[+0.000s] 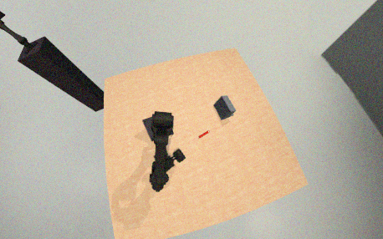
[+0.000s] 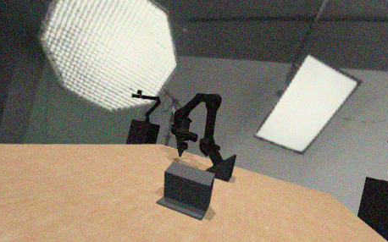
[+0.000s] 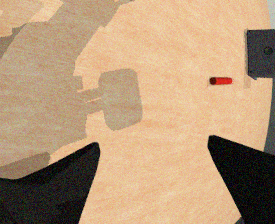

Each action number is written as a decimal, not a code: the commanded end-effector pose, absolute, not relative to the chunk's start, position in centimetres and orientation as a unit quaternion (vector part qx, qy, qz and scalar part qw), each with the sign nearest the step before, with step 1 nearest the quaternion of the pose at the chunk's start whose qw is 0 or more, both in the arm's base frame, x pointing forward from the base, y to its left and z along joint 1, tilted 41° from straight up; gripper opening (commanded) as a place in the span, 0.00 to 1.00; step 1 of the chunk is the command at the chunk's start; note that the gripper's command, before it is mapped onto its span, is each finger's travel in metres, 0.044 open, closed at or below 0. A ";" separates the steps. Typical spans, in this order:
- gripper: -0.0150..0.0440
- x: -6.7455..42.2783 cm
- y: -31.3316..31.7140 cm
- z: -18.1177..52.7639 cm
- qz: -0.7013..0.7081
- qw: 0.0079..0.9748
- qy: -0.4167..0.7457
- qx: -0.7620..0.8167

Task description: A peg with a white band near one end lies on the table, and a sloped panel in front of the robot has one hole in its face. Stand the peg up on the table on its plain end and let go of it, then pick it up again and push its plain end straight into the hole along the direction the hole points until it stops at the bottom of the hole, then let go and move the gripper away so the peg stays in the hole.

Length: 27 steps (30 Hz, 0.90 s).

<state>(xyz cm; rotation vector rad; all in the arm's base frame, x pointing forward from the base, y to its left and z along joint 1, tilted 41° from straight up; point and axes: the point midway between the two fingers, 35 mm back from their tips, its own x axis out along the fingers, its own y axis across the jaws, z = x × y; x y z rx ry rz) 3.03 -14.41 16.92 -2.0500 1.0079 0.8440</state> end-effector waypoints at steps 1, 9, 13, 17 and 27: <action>0.98 3.0 -14.4 16.9 0.327 0.345 0.387 -0.790; 1.00 3.6 -14.5 16.4 0.395 0.283 0.325 -0.811; 1.00 3.9 -14.6 16.2 0.429 0.247 0.289 -0.819; 1.00 4.2 -14.6 15.9 0.461 0.210 0.250 -0.825; 1.00 5.1 -14.9 15.4 0.531 0.111 0.150 -0.827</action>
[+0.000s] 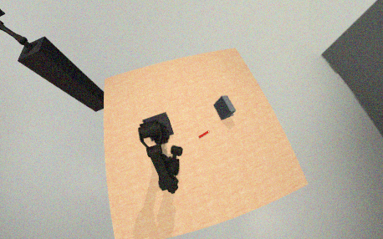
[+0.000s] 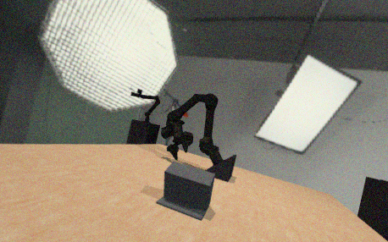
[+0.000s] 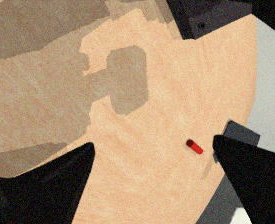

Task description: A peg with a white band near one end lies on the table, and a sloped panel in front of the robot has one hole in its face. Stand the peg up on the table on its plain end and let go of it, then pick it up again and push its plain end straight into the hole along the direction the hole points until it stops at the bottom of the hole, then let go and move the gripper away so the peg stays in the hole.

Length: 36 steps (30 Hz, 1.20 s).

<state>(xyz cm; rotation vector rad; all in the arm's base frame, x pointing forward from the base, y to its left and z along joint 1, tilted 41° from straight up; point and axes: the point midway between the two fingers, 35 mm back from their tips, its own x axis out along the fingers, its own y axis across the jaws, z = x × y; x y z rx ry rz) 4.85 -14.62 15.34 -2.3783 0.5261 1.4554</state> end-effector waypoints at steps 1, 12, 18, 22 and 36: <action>1.00 5.2 -14.9 15.3 0.537 0.100 0.139 -0.826; 1.00 6.3 -15.3 14.7 0.593 -0.018 0.017 -0.805; 1.00 7.3 -15.3 14.4 0.606 -0.087 -0.055 -0.789; 1.00 8.0 -15.4 14.2 0.611 -0.132 -0.103 -0.773; 1.00 10.1 -15.6 13.5 0.621 -0.275 -0.256 -0.688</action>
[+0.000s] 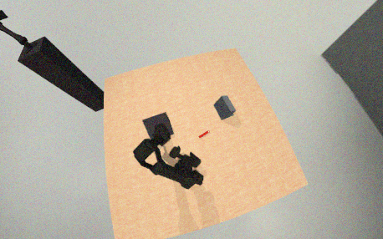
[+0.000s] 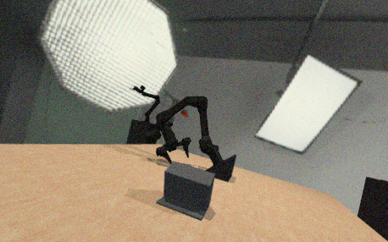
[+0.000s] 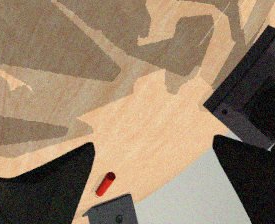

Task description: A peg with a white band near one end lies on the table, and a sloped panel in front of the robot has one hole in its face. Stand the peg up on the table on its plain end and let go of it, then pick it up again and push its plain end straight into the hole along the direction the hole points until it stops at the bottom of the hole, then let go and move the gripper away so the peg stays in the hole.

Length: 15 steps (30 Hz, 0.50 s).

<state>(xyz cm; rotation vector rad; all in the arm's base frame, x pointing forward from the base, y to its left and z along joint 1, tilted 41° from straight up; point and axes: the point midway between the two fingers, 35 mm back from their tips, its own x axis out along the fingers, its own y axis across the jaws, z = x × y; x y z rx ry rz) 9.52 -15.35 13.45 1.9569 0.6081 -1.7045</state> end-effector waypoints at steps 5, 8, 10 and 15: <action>1.00 11.0 -15.6 13.2 -0.616 0.320 0.304 0.652; 1.00 11.6 -15.5 13.1 -0.612 0.347 0.333 0.628; 1.00 11.9 -15.5 13.0 -0.608 0.366 0.353 0.609; 1.00 12.9 -15.5 12.8 -0.595 0.413 0.402 0.559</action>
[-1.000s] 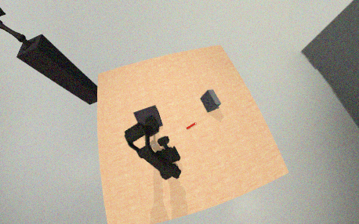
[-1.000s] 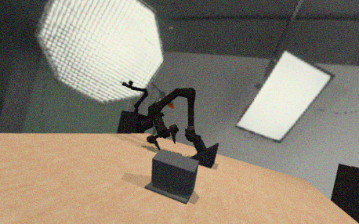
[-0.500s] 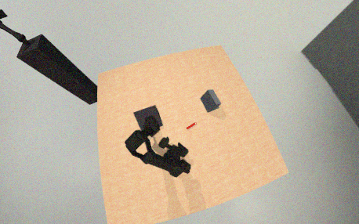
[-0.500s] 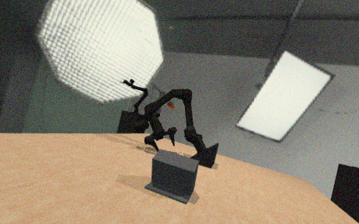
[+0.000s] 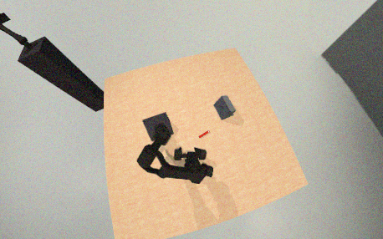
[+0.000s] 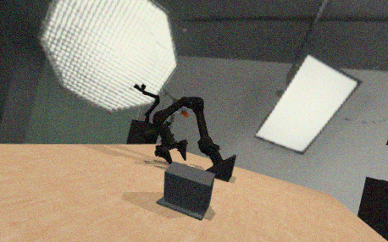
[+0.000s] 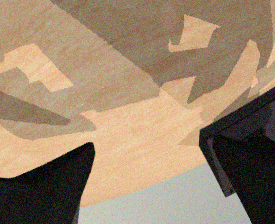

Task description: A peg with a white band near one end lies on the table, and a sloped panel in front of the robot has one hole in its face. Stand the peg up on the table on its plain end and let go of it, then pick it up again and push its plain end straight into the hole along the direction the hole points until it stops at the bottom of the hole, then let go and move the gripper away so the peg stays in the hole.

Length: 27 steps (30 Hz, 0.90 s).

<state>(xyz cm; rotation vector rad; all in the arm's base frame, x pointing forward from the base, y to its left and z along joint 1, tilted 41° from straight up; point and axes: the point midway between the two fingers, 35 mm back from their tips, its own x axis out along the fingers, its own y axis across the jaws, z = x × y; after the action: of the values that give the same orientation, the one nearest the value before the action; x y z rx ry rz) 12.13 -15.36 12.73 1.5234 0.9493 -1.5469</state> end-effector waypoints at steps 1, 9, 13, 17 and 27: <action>1.00 13.1 -15.5 12.8 -0.592 0.422 0.412 0.549; 1.00 15.0 -15.0 12.6 -0.562 0.478 0.475 0.479; 1.00 15.8 -14.8 12.5 -0.547 0.503 0.502 0.443; 1.00 16.7 -14.6 12.4 -0.528 0.532 0.533 0.392; 1.00 19.2 -13.8 12.1 -0.471 0.593 0.601 0.257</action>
<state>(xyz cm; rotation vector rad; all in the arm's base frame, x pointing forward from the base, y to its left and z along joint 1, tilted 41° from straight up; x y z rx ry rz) 18.10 -14.00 11.96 0.7201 1.3673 -1.1556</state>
